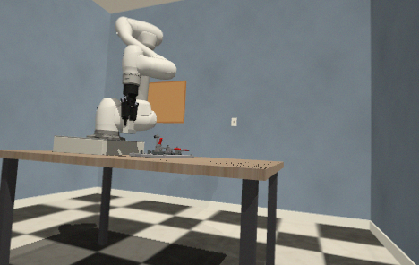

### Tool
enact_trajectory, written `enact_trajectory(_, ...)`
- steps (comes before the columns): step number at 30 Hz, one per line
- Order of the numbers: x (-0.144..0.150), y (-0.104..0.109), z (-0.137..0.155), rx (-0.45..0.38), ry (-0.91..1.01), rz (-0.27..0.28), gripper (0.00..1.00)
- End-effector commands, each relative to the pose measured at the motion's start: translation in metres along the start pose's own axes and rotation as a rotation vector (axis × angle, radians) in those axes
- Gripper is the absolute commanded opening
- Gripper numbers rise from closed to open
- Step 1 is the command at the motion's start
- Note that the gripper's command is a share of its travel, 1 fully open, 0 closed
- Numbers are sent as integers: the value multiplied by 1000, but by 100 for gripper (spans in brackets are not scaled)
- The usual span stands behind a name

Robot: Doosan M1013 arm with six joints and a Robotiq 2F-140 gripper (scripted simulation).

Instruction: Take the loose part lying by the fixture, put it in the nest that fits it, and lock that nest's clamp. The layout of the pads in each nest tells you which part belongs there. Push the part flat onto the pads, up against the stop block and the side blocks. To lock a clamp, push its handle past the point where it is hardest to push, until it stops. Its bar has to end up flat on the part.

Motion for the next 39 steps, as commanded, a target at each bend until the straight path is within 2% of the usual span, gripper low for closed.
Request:
enact_trajectory(1, 0, 0, 0, -4, -84, 3, 10)
enact_trajectory(21, 0, -1, -1, -4, -107, 3, 10)
enact_trajectory(39, 0, -12, -3, -4, -107, 3, 10)
Point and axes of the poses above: the point where the finger pads meet when closed, its own y axis back along the fingers, its own x axis across the jaws, z = x × y, the point moved 7 cm from there along y, back along the fingers, and after that the axes turned 9 degrees about y, right-handed, at the moved point
